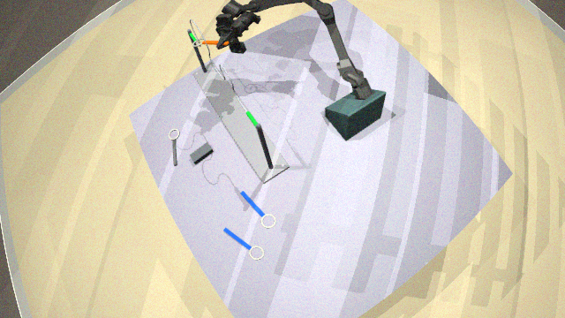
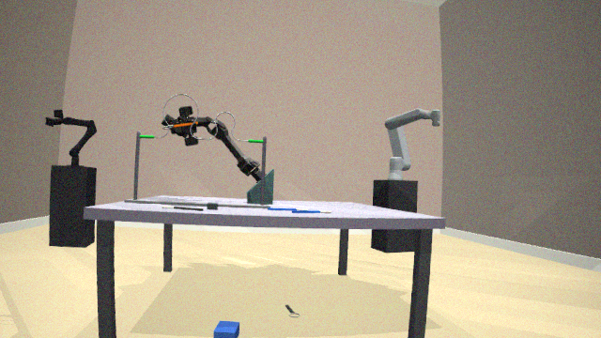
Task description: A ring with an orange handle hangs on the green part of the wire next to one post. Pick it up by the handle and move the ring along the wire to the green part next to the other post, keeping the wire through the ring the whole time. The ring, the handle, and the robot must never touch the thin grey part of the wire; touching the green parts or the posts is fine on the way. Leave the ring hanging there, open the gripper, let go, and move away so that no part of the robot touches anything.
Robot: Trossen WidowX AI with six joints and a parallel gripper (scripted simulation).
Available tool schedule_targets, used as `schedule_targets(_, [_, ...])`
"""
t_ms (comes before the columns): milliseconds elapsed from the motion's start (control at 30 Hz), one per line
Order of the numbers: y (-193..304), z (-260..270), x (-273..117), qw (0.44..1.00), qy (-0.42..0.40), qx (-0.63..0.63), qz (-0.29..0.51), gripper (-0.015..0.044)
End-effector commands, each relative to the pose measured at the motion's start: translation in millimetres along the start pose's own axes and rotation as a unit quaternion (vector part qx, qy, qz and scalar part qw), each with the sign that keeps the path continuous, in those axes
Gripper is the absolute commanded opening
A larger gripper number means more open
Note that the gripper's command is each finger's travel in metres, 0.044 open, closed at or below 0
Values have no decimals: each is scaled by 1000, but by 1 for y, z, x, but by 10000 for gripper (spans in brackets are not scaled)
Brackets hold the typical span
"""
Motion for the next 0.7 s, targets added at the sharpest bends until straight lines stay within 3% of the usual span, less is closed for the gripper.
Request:
schedule_targets(0, [-1, 10, 0, 1000, -13, 21, -7, -150])
schedule_targets(667, [-17, 48, 2, 990, -50, 126, -48, -150])
Point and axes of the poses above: the point midway between the two fingers, 35 mm back from their tips, its own x axis out along the fingers, its own z axis across the jaws, y = z × x, the point moved 2 cm from there along -x, back along the fingers, and after that the axes turned 13 degrees about -x, right-handed, at the moved point
